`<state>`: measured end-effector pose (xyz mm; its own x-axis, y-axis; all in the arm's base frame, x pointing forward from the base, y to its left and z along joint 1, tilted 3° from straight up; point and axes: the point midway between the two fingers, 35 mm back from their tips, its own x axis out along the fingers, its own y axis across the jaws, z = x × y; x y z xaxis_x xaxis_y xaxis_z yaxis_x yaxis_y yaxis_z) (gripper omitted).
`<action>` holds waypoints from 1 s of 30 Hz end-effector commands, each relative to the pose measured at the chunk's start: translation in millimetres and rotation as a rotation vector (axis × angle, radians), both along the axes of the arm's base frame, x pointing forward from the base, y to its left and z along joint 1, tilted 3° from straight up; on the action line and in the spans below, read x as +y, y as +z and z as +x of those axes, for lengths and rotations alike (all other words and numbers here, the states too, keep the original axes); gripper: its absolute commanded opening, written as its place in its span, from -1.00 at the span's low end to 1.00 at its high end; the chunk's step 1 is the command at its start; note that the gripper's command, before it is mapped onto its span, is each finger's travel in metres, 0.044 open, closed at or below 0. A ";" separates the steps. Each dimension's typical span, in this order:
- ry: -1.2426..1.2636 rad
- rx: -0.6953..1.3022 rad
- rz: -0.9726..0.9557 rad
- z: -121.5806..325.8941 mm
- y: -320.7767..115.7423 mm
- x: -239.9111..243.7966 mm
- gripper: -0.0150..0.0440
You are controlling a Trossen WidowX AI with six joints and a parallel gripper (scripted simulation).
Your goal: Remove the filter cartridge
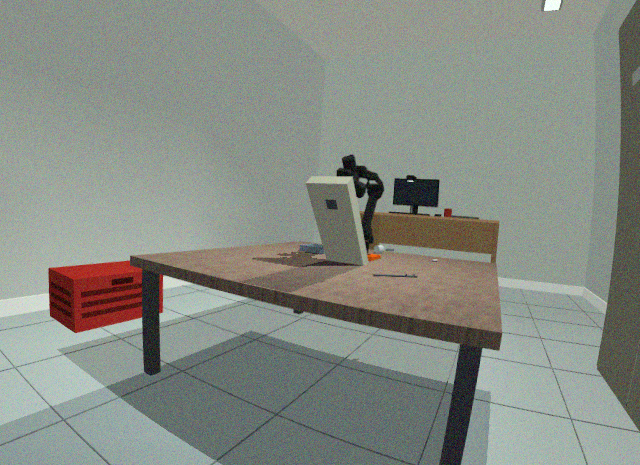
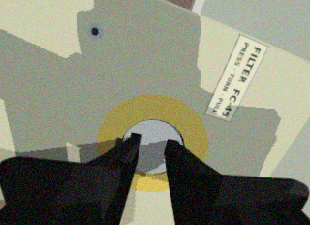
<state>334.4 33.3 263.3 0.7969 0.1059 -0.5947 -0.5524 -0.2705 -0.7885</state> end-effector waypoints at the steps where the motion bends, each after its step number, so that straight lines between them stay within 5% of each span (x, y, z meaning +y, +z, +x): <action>1: 0.000 0.000 0.000 -0.9 1.0 -0.2 -0.49; 12: -0.003 0.005 -0.006 -58.5 47.4 -8.8 -0.49; 30: -0.003 0.007 -0.006 -81.5 9.6 -10.7 -0.49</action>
<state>256.9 22.8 278.2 0.7877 0.0982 -0.6083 -0.5671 -0.2703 -0.7780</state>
